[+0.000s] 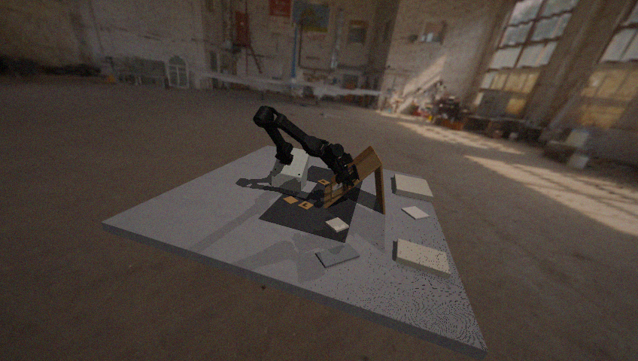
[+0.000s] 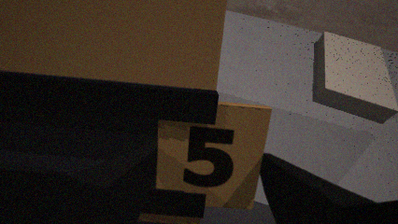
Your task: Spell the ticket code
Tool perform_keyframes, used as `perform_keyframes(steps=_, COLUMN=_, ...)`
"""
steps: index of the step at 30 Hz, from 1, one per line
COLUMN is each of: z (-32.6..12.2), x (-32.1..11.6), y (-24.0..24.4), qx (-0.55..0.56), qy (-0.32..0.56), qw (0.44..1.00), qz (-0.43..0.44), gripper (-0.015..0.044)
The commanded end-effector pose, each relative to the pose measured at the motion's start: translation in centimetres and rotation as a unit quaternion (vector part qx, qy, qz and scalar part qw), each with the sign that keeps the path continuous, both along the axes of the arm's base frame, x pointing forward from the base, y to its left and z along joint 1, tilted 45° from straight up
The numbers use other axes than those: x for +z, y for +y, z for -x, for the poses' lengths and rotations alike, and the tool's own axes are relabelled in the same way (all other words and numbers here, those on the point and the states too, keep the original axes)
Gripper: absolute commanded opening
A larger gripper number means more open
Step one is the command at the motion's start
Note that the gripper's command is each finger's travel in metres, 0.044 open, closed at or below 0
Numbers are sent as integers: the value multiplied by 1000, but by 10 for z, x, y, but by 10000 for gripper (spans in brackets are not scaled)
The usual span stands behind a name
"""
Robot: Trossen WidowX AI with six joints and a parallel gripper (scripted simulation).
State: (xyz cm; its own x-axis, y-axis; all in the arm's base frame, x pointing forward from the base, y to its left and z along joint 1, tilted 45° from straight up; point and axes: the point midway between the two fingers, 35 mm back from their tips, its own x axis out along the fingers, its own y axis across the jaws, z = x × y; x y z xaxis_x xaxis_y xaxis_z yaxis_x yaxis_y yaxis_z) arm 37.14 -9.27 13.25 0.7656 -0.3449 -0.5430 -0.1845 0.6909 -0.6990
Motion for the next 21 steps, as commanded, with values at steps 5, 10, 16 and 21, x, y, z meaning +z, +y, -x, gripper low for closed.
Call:
perform_keyframes(steps=5, z=2, x=-5, y=3, qx=-2, qy=1, qw=1000, qz=-2, gripper=0)
perform_keyframes(steps=10, z=3, x=-7, y=5, qx=-2, qy=1, qw=1000, qz=-2, gripper=0)
perform_keyframes(steps=16, z=3, x=-10, y=7, qx=-2, qy=2, qw=1000, qz=-3, gripper=0)
perform_keyframes(steps=21, z=4, x=-12, y=9, qx=-2, qy=2, qw=1000, qz=-3, gripper=0)
